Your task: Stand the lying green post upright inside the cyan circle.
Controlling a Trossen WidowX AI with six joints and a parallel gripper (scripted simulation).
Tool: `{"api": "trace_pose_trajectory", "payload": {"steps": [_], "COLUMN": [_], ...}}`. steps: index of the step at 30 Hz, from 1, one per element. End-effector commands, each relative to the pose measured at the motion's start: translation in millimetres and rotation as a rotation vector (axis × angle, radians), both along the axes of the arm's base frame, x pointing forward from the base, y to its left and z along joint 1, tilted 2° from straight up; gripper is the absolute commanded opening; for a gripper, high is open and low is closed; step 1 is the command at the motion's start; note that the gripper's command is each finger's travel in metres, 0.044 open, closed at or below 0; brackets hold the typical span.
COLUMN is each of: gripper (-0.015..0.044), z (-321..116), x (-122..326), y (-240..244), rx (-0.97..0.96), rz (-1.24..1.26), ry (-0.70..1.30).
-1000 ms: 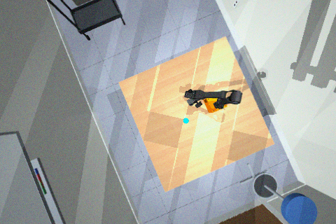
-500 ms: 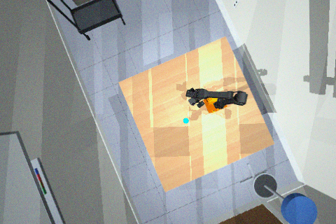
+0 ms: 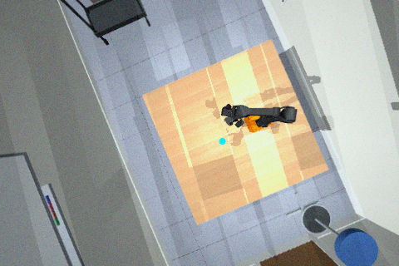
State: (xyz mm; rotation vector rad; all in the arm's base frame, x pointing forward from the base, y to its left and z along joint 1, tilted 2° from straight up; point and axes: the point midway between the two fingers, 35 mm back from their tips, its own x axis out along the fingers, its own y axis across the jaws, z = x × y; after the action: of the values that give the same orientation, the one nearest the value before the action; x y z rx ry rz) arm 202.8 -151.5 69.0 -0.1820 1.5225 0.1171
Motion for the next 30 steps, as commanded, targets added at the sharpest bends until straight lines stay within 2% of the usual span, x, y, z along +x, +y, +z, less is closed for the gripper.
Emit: {"api": "trace_pose_trajectory", "payload": {"steps": [1, 30], "gripper": [0.0023, 0.0023], "z": [1.6, 13.4], "x": [12.3, 78.0], "y": [5.8, 60.3], "rx": [0.005, 0.006], "rz": [0.031, 0.249], "ry": [0.001, -0.003]}}
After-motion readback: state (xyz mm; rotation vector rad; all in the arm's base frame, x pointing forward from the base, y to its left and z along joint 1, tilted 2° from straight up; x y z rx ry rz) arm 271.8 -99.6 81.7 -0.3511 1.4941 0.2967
